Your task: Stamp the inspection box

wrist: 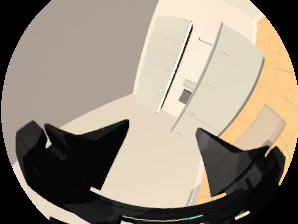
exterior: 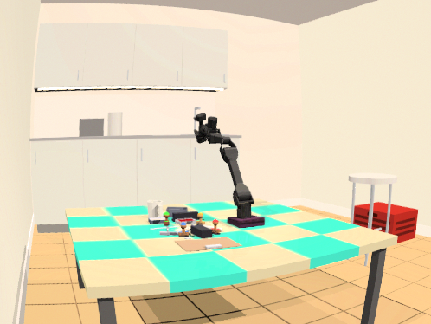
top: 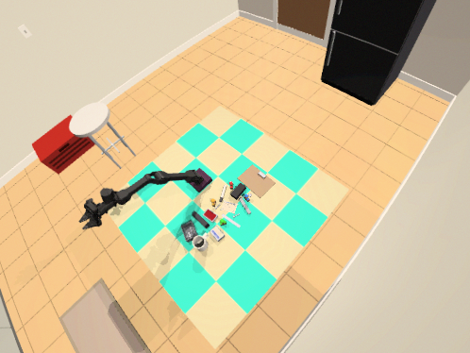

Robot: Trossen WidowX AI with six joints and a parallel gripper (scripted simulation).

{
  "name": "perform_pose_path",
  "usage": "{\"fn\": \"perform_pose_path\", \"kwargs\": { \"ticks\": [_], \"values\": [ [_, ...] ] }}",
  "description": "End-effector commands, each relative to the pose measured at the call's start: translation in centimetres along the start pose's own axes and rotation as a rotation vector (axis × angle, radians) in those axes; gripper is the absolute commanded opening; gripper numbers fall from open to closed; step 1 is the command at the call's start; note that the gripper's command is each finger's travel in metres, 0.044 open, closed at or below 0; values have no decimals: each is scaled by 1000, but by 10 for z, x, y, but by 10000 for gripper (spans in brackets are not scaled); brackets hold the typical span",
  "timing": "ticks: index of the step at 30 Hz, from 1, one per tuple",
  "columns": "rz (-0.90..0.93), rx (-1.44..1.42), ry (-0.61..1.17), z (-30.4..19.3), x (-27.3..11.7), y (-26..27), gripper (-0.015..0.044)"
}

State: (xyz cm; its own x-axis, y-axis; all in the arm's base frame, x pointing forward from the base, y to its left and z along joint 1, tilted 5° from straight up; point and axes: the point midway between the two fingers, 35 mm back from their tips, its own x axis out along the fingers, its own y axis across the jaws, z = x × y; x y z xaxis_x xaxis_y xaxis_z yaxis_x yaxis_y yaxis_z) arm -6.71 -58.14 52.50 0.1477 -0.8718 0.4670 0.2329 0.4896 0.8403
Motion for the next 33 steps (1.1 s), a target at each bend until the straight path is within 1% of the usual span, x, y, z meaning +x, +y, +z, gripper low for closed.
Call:
{"fn": "perform_pose_path", "kwargs": {
  "ticks": [1,4,7,14,20,26,33],
  "values": [
    [-2,-1,2,-1,0,0,374],
    [-37,-15,28,-20,3,-8,295],
    [-108,-50,90,-61,6,-22,225],
    [-277,-162,303,-178,-4,-51,225],
    [-393,-287,538,-281,-38,-67,225],
    [-463,-444,810,-374,-96,-73,225],
    [-475,-666,1167,-462,-188,-69,225]
  ]
}}
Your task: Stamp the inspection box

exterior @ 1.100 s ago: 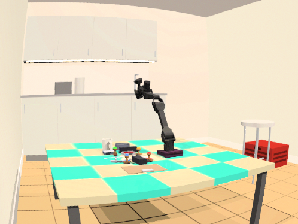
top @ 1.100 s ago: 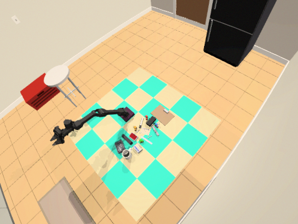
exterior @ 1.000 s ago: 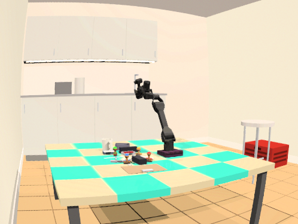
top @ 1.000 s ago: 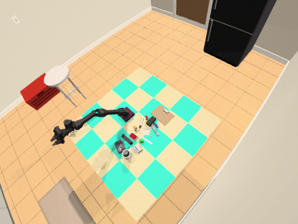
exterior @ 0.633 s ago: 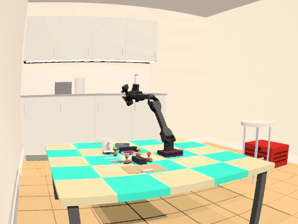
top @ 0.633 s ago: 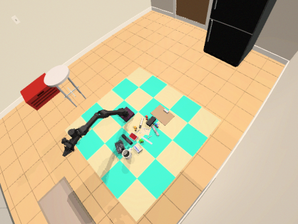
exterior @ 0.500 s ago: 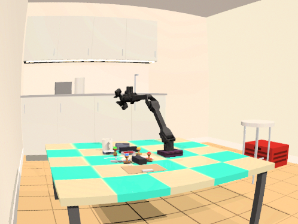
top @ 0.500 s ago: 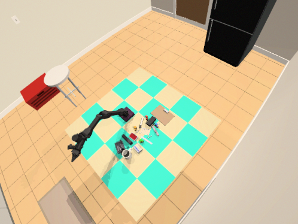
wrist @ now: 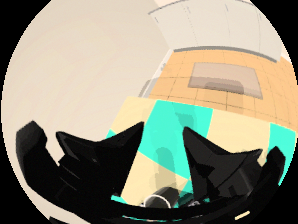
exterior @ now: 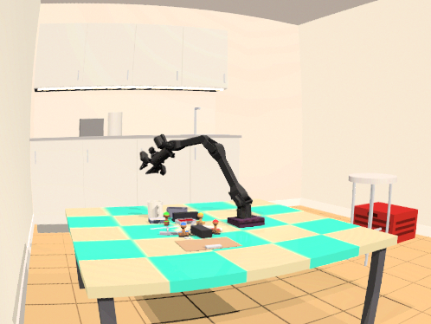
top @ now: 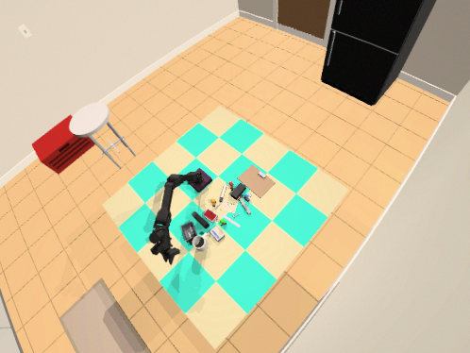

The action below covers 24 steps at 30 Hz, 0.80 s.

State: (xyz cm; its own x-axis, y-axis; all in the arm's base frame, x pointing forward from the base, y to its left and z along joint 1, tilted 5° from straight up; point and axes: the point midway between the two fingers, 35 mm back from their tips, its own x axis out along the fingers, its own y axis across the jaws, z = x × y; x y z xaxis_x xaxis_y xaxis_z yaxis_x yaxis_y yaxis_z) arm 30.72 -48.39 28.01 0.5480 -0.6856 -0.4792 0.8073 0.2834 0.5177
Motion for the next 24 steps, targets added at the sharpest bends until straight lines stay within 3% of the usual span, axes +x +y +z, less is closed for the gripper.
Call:
{"fn": "perform_pose_path", "kwargs": {
  "ticks": [1,8,16,20,24],
  "values": [
    [-27,-177,177,-69,0,24,225],
    [-32,-534,487,-187,-27,54,225],
    [18,-1026,853,-306,-96,60,225],
    [60,-1279,1023,-351,-138,55,225],
    [68,-1321,1050,-357,-145,53,225]
  ]
}}
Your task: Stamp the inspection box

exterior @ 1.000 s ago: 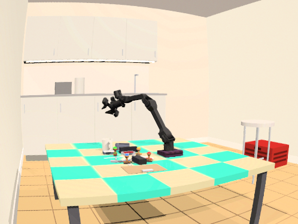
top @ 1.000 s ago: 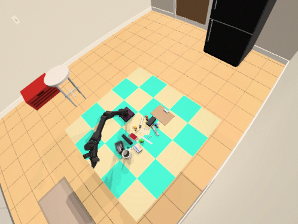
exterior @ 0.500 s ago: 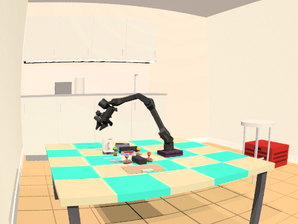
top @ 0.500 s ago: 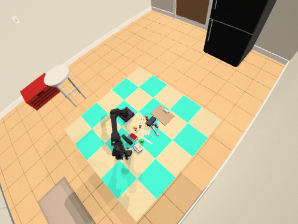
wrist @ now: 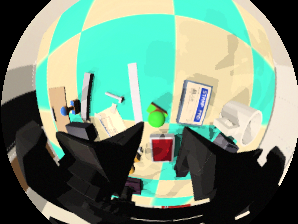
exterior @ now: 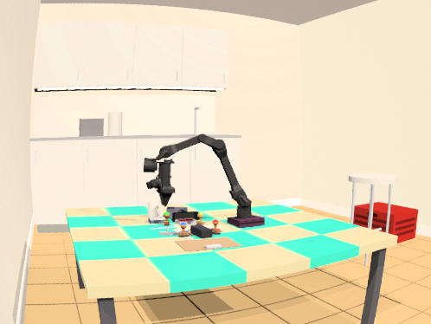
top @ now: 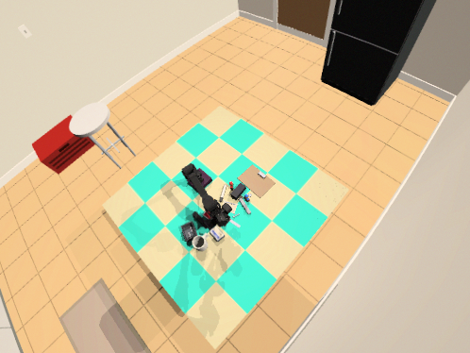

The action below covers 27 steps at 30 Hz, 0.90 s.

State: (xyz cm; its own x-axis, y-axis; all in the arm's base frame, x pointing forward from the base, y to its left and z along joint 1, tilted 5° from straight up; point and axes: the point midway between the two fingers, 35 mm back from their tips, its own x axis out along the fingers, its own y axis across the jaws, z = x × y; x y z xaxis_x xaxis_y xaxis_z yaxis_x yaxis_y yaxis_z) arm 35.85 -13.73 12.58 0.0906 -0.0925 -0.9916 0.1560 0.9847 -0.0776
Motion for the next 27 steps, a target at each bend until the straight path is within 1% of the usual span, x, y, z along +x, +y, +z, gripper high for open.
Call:
{"fn": "perform_pose_path", "kwargs": {
  "ticks": [1,9,27],
  "values": [
    [-6,-59,44,-11,0,6,225],
    [-5,-59,44,-8,3,8,225],
    [-6,-59,44,-7,32,8,225]
  ]
}}
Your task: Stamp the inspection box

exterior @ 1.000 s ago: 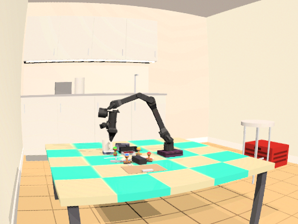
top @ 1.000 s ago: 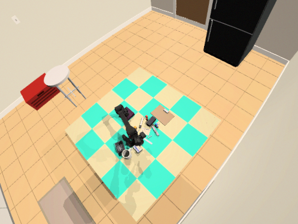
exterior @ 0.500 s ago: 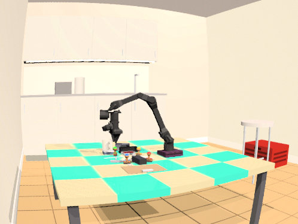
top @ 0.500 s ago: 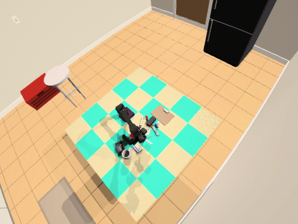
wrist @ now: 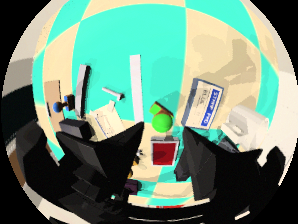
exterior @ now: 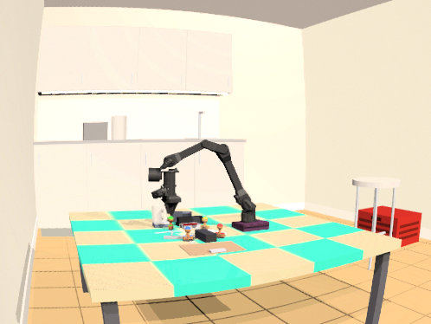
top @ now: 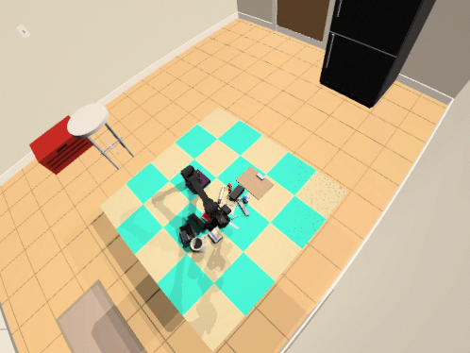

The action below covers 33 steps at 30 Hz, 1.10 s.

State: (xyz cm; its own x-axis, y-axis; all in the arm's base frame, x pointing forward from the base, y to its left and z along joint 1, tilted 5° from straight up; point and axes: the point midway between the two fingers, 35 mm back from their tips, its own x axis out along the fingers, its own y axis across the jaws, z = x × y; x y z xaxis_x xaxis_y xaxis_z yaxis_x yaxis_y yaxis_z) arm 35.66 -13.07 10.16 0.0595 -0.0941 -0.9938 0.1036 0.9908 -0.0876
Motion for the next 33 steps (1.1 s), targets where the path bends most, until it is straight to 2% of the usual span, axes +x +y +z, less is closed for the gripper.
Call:
{"fn": "perform_pose_path", "kwargs": {
  "ticks": [1,25,33],
  "values": [
    [0,-6,13,-2,11,0,225],
    [0,-6,13,-4,50,1,225],
    [0,-6,13,-4,52,1,225]
  ]
}}
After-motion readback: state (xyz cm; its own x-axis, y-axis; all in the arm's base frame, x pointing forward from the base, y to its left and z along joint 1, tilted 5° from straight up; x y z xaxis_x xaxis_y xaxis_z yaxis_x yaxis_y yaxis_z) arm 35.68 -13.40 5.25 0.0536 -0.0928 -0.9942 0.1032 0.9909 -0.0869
